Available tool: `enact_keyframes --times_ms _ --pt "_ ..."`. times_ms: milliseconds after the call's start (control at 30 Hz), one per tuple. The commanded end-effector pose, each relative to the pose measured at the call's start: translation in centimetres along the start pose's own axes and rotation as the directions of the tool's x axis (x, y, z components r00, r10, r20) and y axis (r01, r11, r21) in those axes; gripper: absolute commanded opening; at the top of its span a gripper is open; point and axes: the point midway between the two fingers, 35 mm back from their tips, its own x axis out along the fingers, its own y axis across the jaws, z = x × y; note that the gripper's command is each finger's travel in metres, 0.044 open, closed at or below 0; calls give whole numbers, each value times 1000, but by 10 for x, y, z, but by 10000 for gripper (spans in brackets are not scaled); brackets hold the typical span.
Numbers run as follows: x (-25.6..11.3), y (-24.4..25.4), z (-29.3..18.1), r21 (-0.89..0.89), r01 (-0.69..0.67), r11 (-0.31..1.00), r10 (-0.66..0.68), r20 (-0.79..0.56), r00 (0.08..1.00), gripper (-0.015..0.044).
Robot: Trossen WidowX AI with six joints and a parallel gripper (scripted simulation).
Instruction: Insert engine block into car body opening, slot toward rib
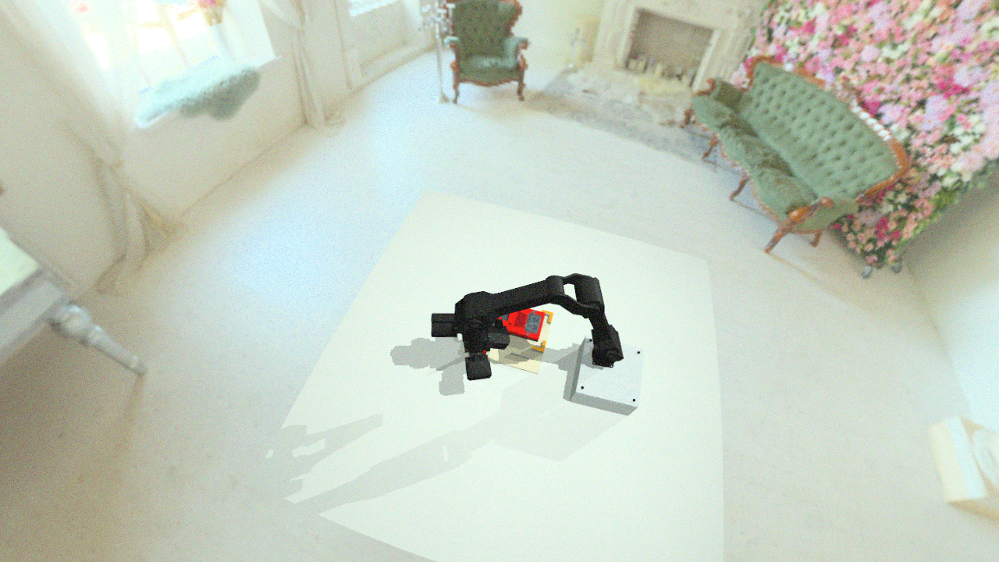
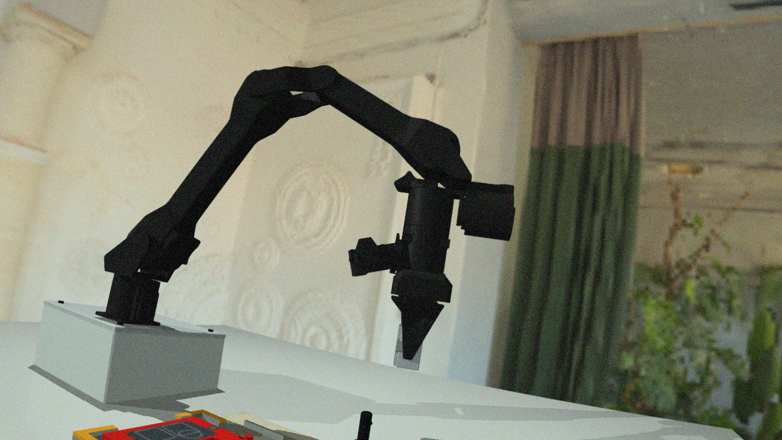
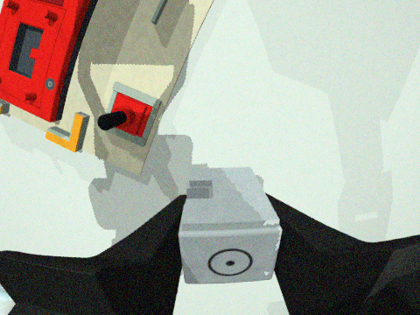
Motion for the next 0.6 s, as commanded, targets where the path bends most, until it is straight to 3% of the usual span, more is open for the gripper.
enact_keyframes --times_ms 0,267,567 --pt "-16 0 -1 -4 0 1000 0 -13 1000 0" --pt "-34 -1 3 -4 0 1000 0 -13 1000 0" --pt "-7 0 4 -4 0 1000 0 -13 1000 0"
